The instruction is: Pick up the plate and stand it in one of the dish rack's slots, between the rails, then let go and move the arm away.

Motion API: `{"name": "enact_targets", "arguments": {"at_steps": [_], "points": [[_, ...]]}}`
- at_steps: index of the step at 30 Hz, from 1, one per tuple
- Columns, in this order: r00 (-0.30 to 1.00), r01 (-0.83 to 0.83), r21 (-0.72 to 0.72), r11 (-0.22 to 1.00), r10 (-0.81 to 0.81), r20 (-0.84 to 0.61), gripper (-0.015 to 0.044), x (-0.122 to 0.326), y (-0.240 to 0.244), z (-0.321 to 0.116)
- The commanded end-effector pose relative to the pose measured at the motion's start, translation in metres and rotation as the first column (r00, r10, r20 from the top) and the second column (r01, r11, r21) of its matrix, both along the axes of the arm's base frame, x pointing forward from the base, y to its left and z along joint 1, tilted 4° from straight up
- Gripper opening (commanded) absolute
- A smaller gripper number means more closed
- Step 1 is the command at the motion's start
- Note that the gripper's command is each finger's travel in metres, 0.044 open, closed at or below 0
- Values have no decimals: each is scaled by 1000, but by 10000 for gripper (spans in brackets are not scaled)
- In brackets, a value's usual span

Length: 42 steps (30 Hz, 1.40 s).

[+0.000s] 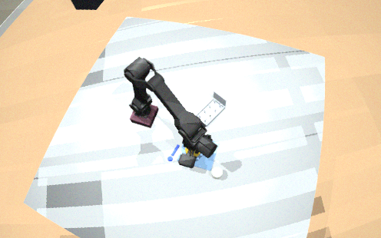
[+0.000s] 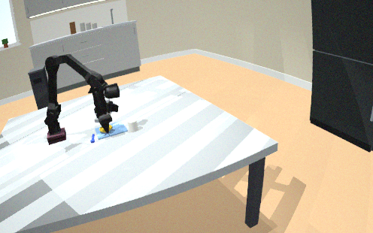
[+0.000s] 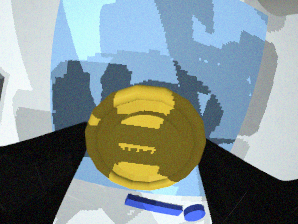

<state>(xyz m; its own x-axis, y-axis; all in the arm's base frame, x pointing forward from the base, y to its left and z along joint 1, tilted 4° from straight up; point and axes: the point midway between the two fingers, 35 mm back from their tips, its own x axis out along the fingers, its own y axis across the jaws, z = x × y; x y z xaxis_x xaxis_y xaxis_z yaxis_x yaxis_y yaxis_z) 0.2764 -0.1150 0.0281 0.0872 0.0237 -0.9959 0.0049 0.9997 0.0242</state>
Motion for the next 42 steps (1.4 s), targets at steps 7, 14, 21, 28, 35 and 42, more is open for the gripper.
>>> {"name": "enact_targets", "arguments": {"at_steps": [7, 14, 21, 28, 35, 42], "points": [[1000, -4, -5, 1000, 4, 2, 14, 6, -6, 37], [1000, -4, -5, 1000, 4, 3, 0, 8, -8, 69], [1000, -4, -5, 1000, 4, 3, 0, 8, -10, 99], [1000, -4, -5, 1000, 4, 3, 0, 6, -11, 127], [1000, -4, -5, 1000, 4, 3, 0, 3, -11, 153], [1000, -4, -5, 1000, 4, 2, 0, 1, -11, 172]]}}
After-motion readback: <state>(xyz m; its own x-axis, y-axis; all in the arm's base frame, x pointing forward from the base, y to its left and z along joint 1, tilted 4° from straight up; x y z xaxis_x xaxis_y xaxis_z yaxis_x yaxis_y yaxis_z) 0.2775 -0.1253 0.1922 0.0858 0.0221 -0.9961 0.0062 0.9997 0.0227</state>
